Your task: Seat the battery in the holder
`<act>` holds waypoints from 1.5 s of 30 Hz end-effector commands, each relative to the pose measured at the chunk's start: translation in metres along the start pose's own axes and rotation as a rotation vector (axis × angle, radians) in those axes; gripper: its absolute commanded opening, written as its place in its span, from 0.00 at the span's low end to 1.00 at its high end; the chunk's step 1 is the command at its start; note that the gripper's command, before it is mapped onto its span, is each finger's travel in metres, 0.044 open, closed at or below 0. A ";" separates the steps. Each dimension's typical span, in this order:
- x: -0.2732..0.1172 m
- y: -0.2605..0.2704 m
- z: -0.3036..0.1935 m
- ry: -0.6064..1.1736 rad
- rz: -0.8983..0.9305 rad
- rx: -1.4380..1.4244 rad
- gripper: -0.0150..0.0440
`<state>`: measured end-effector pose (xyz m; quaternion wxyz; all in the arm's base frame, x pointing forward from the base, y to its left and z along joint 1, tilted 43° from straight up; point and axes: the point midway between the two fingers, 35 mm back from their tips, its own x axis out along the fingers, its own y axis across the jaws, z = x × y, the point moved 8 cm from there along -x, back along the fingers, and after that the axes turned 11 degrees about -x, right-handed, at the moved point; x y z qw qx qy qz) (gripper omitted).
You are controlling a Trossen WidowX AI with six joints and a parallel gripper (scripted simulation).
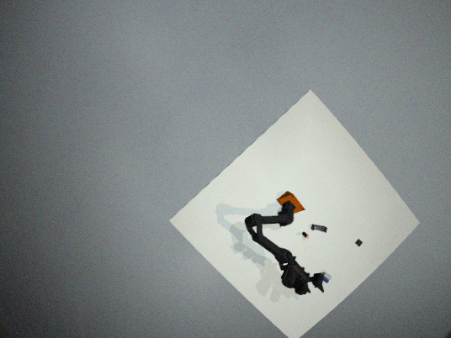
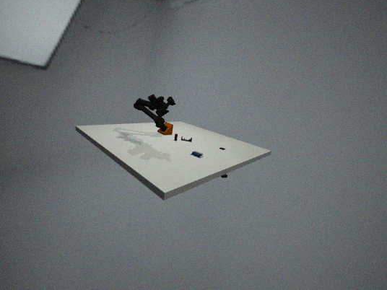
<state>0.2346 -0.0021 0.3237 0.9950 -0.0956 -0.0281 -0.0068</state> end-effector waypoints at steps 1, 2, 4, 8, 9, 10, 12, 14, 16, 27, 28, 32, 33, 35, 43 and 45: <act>0.002 0.001 -0.002 0.017 0.001 -0.002 0.89; 0.006 0.002 -0.006 0.066 0.002 -0.009 0.84; 0.021 0.010 -0.024 0.250 0.012 -0.046 0.75; 0.041 0.028 -0.064 0.648 0.053 -0.182 0.58; 0.044 0.033 -0.073 0.744 0.067 -0.227 0.53; 0.045 0.037 -0.082 0.840 0.083 -0.277 0.49; 0.046 0.046 -0.097 1.026 0.120 -0.389 0.40; 0.045 0.054 -0.111 1.204 0.165 -0.518 0.31; 0.042 0.061 -0.121 1.373 0.216 -0.662 0.25; 0.037 0.079 -0.133 1.781 0.396 -1.130 0.25; 0.037 0.079 -0.133 1.781 0.396 -1.130 0.25; 0.037 0.079 -0.133 1.781 0.396 -1.130 0.25; 0.037 0.079 -0.133 1.781 0.396 -1.130 0.25; 0.037 0.079 -0.133 1.781 0.396 -1.130 0.25; 0.037 0.062 -0.161 1.778 0.397 -1.129 0.25; 0.035 0.054 -0.174 1.778 0.396 -1.129 0.25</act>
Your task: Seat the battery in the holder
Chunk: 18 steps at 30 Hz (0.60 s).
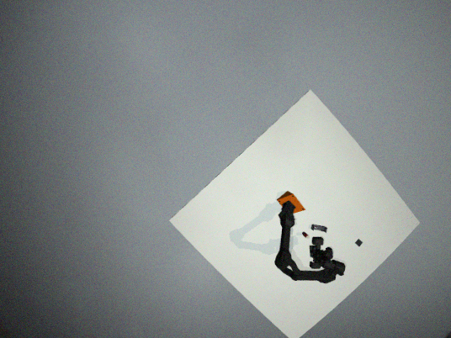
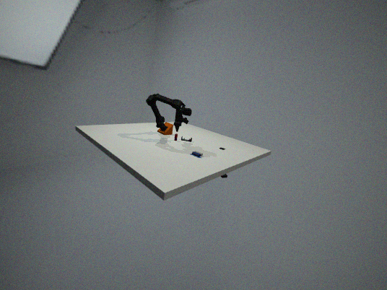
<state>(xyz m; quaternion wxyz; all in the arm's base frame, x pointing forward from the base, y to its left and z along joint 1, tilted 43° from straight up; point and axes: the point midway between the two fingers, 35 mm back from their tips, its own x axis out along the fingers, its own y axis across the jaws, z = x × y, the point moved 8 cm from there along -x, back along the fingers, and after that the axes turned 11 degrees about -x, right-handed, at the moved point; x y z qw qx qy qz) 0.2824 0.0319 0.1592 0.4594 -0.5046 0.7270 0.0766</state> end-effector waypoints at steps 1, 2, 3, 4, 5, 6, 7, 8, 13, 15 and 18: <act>0.027 0.000 -0.002 0.013 0.001 -0.005 0.25; 0.035 0.001 -0.003 0.014 0.001 -0.005 0.25; 0.042 0.001 -0.003 0.015 0.000 -0.005 0.25; 0.048 0.002 -0.004 0.016 0.000 -0.004 0.25; 0.051 0.002 -0.005 0.016 0.000 -0.004 0.25; 0.052 0.002 -0.005 0.016 0.000 -0.004 0.25; 0.052 0.002 -0.005 0.016 0.000 -0.004 0.25; 0.052 0.002 -0.005 0.016 0.000 -0.004 0.25; 0.052 0.009 -0.002 0.015 0.000 -0.005 0.25; 0.052 0.012 -0.001 0.014 0.001 -0.005 0.25; 0.052 0.017 0.000 0.014 0.001 -0.005 0.25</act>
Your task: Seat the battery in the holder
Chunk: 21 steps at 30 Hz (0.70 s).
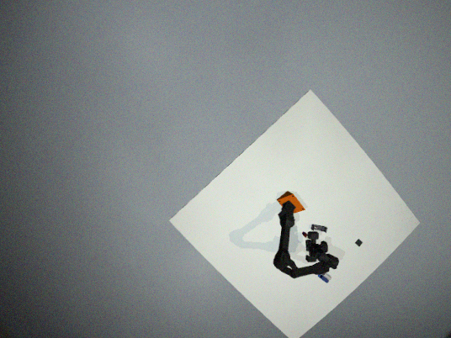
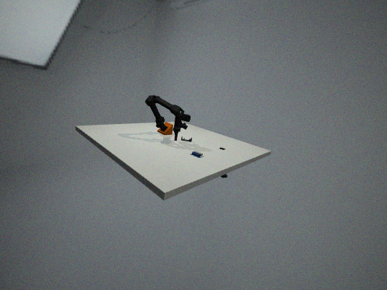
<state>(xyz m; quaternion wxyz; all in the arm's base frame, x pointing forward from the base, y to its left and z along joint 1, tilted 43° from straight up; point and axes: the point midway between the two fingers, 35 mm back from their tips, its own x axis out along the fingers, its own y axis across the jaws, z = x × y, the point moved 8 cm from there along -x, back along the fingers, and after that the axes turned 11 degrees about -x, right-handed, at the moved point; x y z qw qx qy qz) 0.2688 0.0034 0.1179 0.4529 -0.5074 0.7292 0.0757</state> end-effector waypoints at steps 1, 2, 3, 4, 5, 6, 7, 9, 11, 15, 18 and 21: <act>0.001 0.007 0.001 0.001 0.003 0.002 0.25; 0.001 0.009 0.002 0.000 0.003 0.002 0.25; 0.001 0.010 0.002 0.000 0.003 0.002 0.25; 0.001 0.012 0.003 0.000 0.003 0.002 0.25; 0.001 0.013 0.003 0.000 0.004 0.002 0.25; 0.001 0.015 0.004 0.000 0.004 0.002 0.25; 0.001 0.017 0.004 0.000 0.004 0.002 0.25; 0.001 0.020 0.005 0.000 0.004 0.002 0.25; 0.001 0.023 0.005 -0.001 0.004 0.002 0.25; 0.001 0.030 0.007 0.000 0.004 0.001 0.25; 0.001 0.035 0.007 0.000 0.005 0.001 0.25; 0.001 0.039 0.008 0.000 0.005 0.001 0.25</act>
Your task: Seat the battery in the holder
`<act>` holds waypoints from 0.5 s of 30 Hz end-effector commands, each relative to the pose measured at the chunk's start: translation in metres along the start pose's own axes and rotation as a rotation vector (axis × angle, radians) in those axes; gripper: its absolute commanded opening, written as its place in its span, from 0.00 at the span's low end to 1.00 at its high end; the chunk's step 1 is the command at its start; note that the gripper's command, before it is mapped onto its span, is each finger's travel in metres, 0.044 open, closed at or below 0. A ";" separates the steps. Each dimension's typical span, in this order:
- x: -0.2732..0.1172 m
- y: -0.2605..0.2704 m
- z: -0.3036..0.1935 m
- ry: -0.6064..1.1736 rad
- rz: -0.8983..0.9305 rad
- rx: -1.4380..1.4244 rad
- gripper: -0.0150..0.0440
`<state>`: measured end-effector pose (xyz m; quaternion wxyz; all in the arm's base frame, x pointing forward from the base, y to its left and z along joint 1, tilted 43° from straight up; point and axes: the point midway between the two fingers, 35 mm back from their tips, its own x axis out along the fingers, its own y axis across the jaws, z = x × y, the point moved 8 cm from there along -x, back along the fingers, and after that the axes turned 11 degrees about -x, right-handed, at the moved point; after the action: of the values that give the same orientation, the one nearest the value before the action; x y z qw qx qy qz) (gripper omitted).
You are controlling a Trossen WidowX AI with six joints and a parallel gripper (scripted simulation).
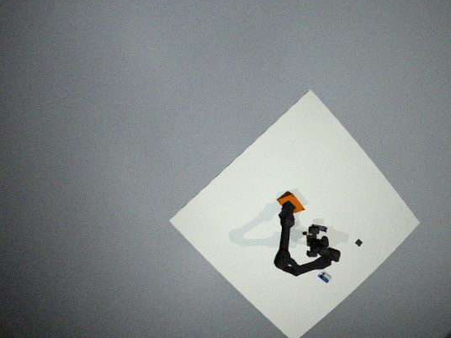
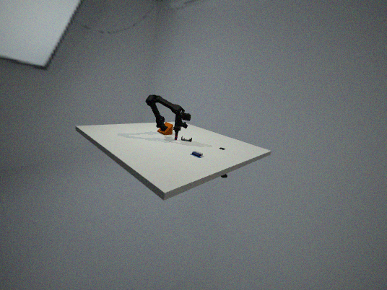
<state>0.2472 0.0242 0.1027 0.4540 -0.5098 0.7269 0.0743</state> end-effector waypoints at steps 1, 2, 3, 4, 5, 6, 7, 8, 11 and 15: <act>0.002 0.008 0.000 0.002 0.012 0.001 0.25; 0.002 0.010 0.000 0.002 0.012 0.001 0.25; 0.002 0.012 0.001 0.003 0.012 0.001 0.25; 0.002 0.013 0.001 0.003 0.012 0.001 0.25; 0.002 0.015 0.001 0.003 0.012 0.001 0.25; 0.002 0.016 0.001 0.003 0.012 0.001 0.25; 0.002 0.018 0.001 0.004 0.012 0.001 0.25; 0.003 0.020 0.001 0.004 0.012 0.001 0.25; 0.003 0.023 0.002 0.005 0.012 0.001 0.25; 0.003 0.023 0.002 0.005 0.012 0.001 0.25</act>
<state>0.2307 0.0340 0.0928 0.4511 -0.5088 0.7294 0.0754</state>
